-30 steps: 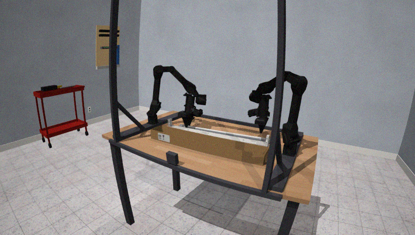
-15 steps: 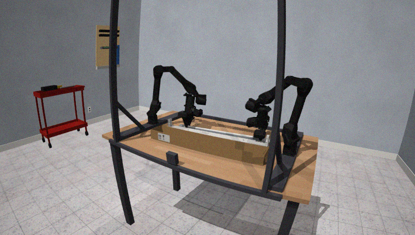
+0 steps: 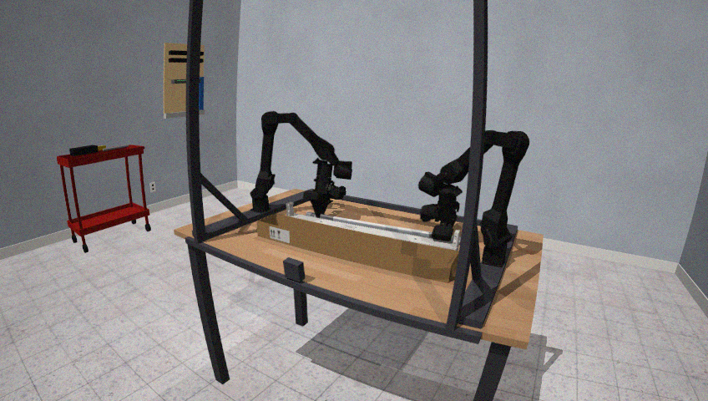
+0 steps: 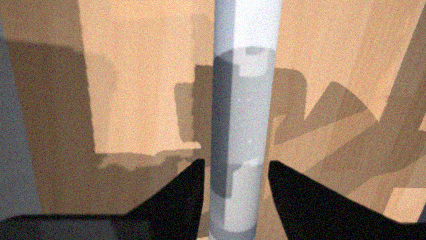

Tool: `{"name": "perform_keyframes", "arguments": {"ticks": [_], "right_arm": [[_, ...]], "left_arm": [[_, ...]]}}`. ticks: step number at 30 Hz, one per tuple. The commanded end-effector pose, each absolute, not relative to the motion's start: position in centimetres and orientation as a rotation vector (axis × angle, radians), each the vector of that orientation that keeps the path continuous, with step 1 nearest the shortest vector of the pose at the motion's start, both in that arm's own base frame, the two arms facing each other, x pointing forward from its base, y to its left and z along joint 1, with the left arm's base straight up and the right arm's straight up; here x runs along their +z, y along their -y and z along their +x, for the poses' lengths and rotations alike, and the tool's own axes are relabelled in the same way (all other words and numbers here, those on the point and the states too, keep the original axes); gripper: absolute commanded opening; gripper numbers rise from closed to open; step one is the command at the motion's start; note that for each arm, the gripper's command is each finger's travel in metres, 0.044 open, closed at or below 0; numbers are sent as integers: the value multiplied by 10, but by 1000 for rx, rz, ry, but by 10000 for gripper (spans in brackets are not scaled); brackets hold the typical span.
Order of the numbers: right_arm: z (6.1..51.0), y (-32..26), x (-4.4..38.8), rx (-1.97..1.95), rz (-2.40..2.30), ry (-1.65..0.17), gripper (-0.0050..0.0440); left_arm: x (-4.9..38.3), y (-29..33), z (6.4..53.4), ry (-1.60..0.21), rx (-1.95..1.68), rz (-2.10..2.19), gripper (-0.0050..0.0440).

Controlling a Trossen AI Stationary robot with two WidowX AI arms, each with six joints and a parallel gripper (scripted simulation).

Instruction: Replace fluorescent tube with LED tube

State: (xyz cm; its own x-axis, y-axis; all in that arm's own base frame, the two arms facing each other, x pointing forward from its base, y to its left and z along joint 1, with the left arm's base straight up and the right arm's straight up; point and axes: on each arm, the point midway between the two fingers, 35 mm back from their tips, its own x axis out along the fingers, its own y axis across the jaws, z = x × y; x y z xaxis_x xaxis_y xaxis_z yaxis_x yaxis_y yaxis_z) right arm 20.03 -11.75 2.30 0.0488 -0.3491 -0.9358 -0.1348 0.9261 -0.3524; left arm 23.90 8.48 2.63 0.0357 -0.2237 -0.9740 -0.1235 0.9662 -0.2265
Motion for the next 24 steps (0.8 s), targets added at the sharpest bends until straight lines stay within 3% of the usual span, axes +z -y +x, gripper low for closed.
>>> {"name": "perform_keyframes", "arguments": {"ticks": [1, 3, 6, 8, 10, 16, 24], "right_arm": [[205, 118, 29, -181, -398, -1503, 107], [205, 118, 29, -181, -398, -1503, 80], [205, 118, 29, -181, -398, -1503, 80], [204, 118, 29, -181, -398, -1503, 43], [204, 118, 30, -181, -398, -1503, 78], [205, 118, 32, -181, -398, -1503, 78], [205, 118, 32, -181, -398, -1503, 78]], "left_arm": [[31, -85, 242, -1521, -84, -271, 73], [31, -85, 242, -1521, -84, -271, 73], [31, -85, 242, -1521, -84, -271, 73], [31, -85, 242, -1521, -84, -271, 73], [33, -84, 242, -1521, -84, -271, 97], [43, -88, 244, -1511, -83, -268, 230], [85, -98, 242, -1504, -78, -259, 230]]}}
